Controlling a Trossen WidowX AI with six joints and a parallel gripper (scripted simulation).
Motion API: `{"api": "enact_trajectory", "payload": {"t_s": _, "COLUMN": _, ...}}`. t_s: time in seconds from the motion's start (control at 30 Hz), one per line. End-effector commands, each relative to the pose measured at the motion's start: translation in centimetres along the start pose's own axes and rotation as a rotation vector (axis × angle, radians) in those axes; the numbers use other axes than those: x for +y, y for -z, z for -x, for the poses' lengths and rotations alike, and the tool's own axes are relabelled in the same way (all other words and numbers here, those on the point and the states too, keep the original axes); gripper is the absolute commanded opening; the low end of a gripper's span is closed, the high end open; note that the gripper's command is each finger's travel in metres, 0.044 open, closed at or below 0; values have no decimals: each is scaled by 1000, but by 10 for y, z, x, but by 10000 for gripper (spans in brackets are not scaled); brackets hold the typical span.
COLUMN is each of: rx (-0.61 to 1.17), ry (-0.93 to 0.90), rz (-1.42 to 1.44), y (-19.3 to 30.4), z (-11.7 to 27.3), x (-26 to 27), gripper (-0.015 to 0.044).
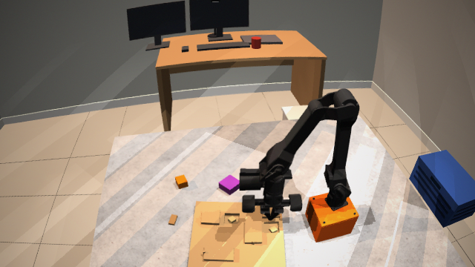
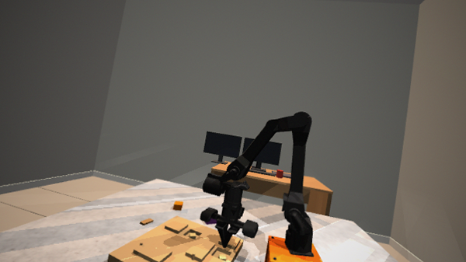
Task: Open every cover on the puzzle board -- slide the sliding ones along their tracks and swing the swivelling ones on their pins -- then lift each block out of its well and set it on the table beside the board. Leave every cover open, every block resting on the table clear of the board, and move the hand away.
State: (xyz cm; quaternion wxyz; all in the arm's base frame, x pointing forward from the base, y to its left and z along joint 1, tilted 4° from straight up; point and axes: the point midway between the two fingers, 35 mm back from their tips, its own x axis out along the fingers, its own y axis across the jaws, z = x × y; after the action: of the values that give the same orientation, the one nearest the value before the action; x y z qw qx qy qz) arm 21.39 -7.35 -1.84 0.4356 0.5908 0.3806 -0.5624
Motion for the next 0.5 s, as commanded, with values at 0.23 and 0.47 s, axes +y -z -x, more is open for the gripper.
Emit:
{"api": "enact_trajectory", "payload": {"t_s": 0.23, "rx": -6, "ry": 4, "rz": 1, "y": -4, "z": 12, "x": 0, "gripper": 0}}
{"api": "enact_trajectory", "payload": {"t_s": 0.47, "rx": -6, "ry": 3, "rz": 1, "y": -5, "z": 20, "x": 0, "gripper": 0}}
